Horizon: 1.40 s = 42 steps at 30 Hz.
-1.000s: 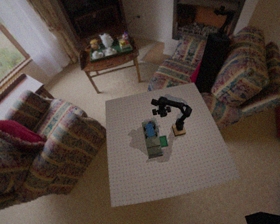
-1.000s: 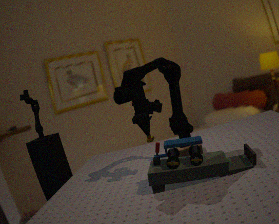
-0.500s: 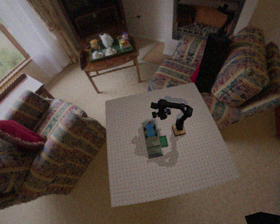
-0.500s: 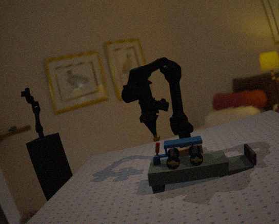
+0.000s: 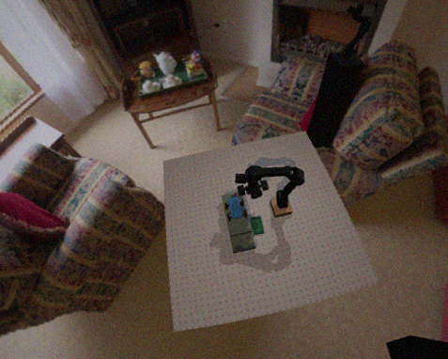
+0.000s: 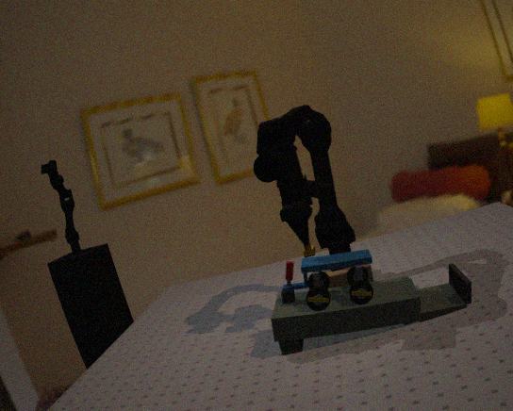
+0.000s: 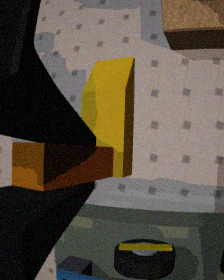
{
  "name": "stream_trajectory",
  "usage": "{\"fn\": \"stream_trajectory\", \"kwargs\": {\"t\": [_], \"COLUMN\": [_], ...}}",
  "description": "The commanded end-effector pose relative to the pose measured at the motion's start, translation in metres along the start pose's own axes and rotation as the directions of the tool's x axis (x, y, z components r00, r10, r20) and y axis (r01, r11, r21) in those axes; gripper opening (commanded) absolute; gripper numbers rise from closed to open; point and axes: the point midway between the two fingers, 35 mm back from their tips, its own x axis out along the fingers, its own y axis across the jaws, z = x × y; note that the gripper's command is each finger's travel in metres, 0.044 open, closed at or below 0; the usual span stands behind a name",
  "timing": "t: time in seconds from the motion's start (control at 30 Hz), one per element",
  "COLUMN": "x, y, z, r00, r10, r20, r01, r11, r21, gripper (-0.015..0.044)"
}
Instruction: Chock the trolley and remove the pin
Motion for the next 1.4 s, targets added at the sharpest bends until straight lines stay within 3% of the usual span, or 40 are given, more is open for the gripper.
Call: {"fn": "stream_trajectory", "kwargs": {"t": [0.0,1.37], "x": [0.001,0.011], "y": [-0.003,-0.036], "z": [0.013,0.159], "r00": [1.000,1.000], "r10": [0.002,-0.001], "r20": [-0.002,0.013], "r01": [-0.002,0.001], "r11": [1.000,1.000], "r21": [0.001,0.001], "gripper": [0.0000,0.0000]}}
